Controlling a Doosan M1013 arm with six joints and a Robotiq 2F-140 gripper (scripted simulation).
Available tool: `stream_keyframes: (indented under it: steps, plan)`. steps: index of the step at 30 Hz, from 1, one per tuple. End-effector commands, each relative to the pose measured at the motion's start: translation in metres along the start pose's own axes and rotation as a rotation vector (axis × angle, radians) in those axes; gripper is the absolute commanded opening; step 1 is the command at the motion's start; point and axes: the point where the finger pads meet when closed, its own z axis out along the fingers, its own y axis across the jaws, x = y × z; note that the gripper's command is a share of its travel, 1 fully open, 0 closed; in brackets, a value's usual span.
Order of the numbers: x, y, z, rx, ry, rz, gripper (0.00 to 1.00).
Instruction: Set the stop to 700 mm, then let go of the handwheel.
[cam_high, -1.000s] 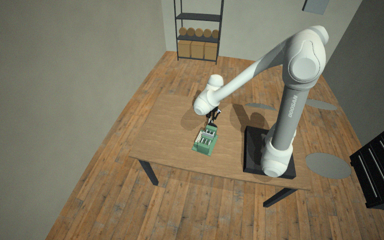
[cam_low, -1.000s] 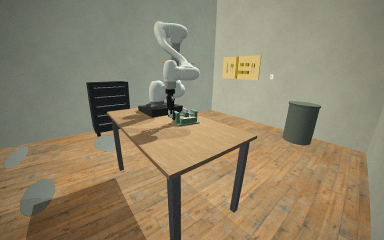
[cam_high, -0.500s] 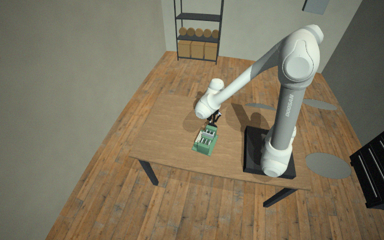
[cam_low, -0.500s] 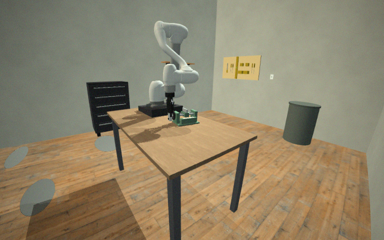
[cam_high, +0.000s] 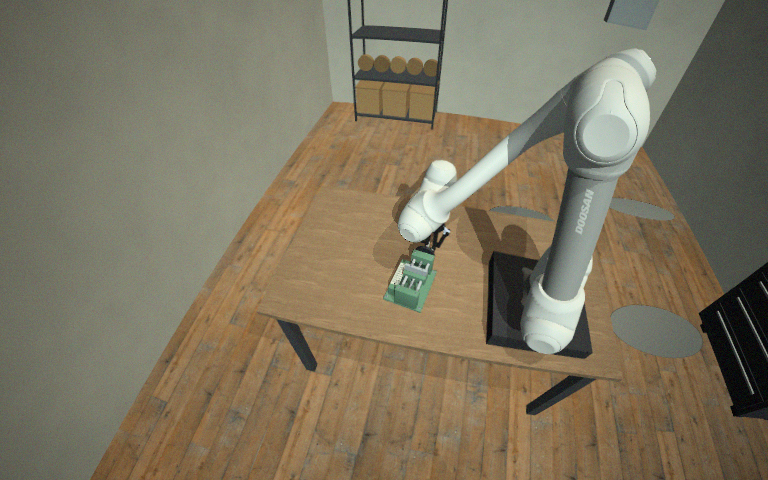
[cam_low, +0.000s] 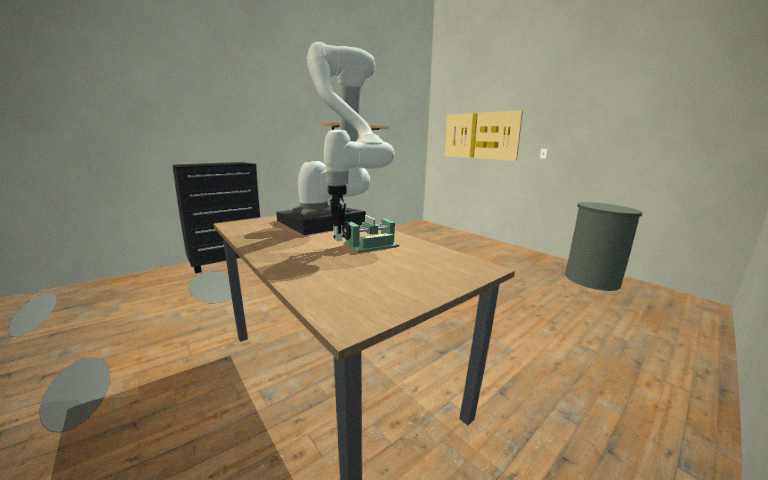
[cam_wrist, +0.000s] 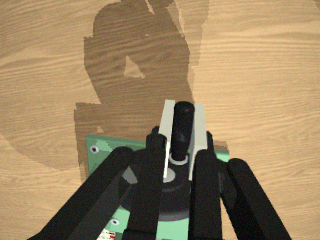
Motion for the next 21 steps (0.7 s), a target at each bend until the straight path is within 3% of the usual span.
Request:
stream_keyframes:
  steps: [1, 21]
  plan:
    - [0.000, 0.004, -0.002, -0.001, 0.000, 0.000, 0.04]
    - [0.000, 0.017, -0.025, -0.001, 0.000, 0.000, 0.04]
